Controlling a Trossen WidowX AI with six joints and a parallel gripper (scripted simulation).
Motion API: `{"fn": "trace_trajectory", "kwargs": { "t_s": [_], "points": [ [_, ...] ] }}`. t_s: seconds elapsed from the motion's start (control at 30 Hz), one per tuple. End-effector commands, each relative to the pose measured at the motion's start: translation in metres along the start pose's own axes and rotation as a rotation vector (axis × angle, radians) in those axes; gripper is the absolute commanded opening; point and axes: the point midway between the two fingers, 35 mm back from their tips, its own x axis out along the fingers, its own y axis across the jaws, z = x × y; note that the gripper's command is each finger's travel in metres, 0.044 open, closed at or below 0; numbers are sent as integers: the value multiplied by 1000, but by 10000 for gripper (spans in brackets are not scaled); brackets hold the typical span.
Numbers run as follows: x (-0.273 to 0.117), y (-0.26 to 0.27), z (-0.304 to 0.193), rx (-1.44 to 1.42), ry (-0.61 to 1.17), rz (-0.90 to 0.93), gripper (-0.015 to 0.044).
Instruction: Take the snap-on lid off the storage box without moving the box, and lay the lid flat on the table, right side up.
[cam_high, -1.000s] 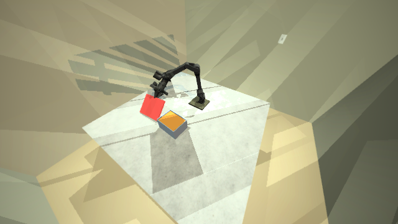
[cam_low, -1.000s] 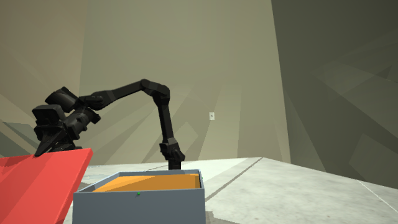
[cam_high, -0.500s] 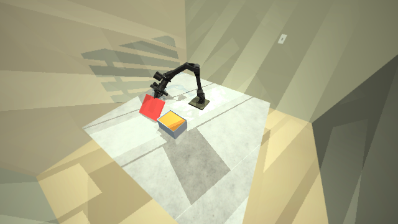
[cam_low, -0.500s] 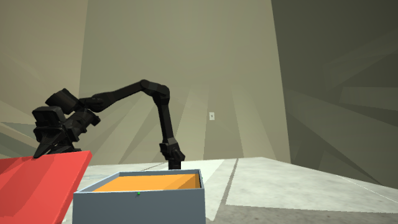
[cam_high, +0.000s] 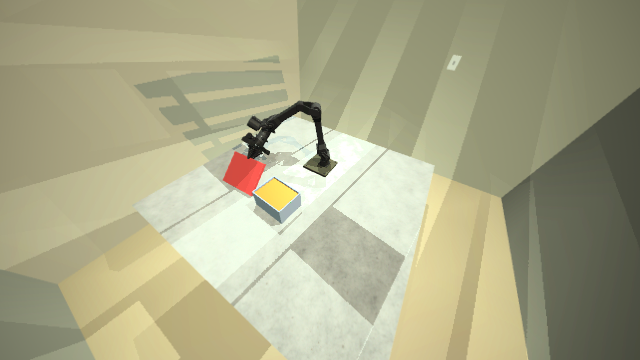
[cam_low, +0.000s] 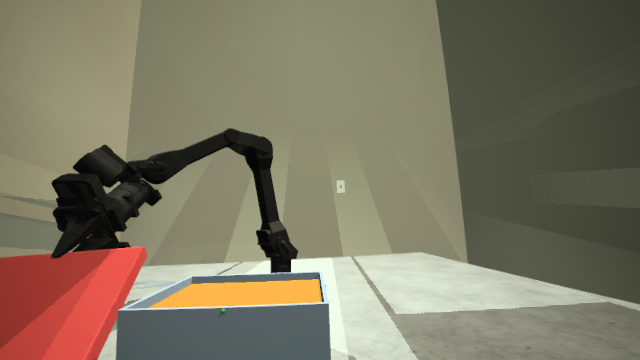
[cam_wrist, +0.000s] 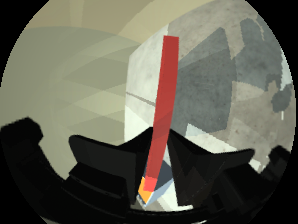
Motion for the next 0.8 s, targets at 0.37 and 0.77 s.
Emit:
{"fn": "trace_trajectory", "kwargs": {
  "t_s": [0.37,0.77],
  "points": [
    [14,-22,-3,24,15,-26,0],
    [20,-29,-4,24,15,-26,0]
  ]
}}
